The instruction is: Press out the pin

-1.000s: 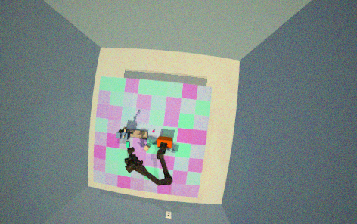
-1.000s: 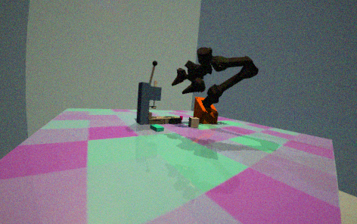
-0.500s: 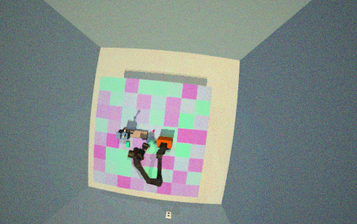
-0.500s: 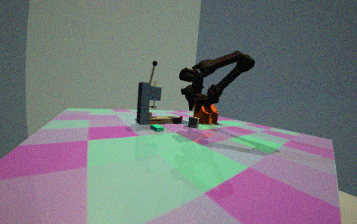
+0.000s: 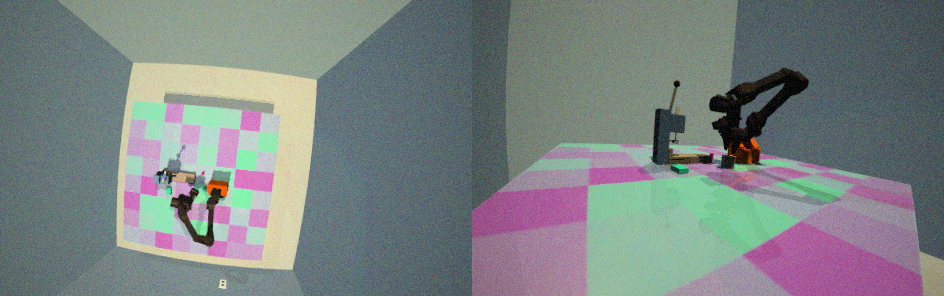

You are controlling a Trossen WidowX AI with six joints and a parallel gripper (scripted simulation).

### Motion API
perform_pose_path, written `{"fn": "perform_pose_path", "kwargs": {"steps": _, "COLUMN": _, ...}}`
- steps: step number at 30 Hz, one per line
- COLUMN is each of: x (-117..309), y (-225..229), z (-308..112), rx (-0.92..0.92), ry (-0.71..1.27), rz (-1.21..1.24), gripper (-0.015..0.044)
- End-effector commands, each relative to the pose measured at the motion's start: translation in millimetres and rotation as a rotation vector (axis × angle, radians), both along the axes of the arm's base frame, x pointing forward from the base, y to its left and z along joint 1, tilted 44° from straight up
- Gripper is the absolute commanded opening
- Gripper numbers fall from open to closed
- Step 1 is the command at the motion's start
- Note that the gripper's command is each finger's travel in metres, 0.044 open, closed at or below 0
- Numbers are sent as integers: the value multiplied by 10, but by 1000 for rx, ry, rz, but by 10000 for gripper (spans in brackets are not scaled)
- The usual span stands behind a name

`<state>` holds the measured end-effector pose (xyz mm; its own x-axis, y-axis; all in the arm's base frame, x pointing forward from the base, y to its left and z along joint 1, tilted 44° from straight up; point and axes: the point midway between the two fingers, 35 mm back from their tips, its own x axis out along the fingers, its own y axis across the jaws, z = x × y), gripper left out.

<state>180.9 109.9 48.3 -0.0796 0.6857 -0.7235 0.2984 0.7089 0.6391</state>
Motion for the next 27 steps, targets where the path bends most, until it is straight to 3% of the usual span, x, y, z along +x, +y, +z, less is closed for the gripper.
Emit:
{"fn": "perform_pose_path", "kwargs": {"steps": 1, "x": -5, "y": 44, "z": -58, "rx": 3, "ry": 11, "rz": -5, "gripper": 440}}
{"fn": "perform_pose_path", "kwargs": {"steps": 27, "x": -48, "y": 321, "z": -338, "rx": 6, "ry": 11, "rz": -5, "gripper": 440}}
